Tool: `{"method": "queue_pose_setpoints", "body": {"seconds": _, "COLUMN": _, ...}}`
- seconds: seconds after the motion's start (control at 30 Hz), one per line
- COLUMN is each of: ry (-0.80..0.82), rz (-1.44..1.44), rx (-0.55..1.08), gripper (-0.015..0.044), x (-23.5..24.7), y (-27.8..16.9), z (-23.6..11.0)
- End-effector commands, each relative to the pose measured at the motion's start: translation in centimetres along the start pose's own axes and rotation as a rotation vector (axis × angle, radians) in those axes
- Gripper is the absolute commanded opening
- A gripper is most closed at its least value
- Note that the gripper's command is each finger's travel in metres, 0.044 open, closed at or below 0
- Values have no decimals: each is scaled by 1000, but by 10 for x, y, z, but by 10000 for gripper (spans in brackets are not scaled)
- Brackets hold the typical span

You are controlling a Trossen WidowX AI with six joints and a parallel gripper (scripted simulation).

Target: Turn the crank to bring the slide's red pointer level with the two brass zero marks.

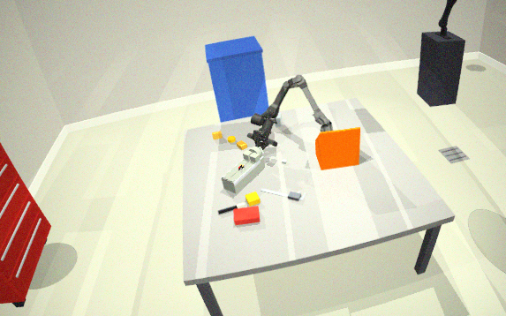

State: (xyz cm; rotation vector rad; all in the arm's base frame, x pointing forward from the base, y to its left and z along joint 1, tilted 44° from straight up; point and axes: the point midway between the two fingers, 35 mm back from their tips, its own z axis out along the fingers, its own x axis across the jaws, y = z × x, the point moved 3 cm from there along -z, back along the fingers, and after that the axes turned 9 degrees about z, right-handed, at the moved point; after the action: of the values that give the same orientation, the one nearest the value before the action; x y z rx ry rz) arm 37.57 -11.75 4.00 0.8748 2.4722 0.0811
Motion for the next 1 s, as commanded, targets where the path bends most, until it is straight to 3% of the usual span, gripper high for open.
{"method": "queue_pose_setpoints", "body": {"seconds": 0.0, "ry": 7, "rz": 1, "rx": 14, "gripper": 0, "x": 3, "y": -6, "z": 6}}
{"method": "queue_pose_setpoints", "body": {"seconds": 0.97, "ry": 7, "rz": 1, "rx": 14, "gripper": 0, "x": 8, "y": -10, "z": 9}}
